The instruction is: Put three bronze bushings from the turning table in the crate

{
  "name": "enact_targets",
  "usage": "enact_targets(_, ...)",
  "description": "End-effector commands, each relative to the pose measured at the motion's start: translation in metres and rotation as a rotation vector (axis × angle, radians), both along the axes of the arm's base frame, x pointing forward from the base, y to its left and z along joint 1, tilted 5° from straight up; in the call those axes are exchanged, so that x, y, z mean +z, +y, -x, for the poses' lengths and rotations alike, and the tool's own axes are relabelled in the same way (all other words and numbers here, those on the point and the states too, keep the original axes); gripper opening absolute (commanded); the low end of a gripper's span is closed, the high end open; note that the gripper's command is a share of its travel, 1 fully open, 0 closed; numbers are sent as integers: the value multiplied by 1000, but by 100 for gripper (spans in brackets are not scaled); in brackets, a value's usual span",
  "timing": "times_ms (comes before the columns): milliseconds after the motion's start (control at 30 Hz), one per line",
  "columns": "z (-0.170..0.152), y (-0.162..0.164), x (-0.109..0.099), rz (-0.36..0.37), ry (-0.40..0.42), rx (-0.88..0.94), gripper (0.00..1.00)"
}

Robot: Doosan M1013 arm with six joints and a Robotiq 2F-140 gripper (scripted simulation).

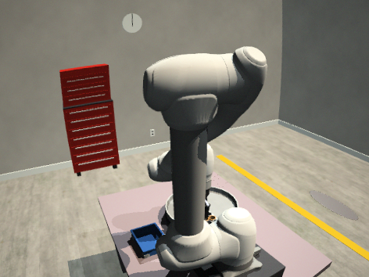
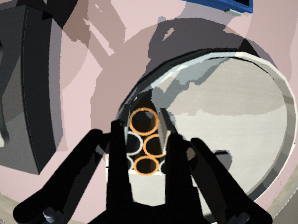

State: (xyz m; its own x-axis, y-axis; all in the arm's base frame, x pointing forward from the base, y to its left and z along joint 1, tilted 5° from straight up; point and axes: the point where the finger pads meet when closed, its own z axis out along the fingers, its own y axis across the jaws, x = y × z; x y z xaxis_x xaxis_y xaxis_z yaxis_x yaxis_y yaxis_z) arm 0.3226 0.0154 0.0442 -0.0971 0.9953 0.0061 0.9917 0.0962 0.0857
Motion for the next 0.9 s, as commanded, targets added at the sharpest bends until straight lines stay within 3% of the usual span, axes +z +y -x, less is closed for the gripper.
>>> enact_targets(0,0,0,0,0,0,0,0)
enact_targets(467,0,0,3,0,0,0,0)
enact_targets(667,1,0,14,0,0,0,0)
enact_targets(867,3,0,41,0,0,0,0)
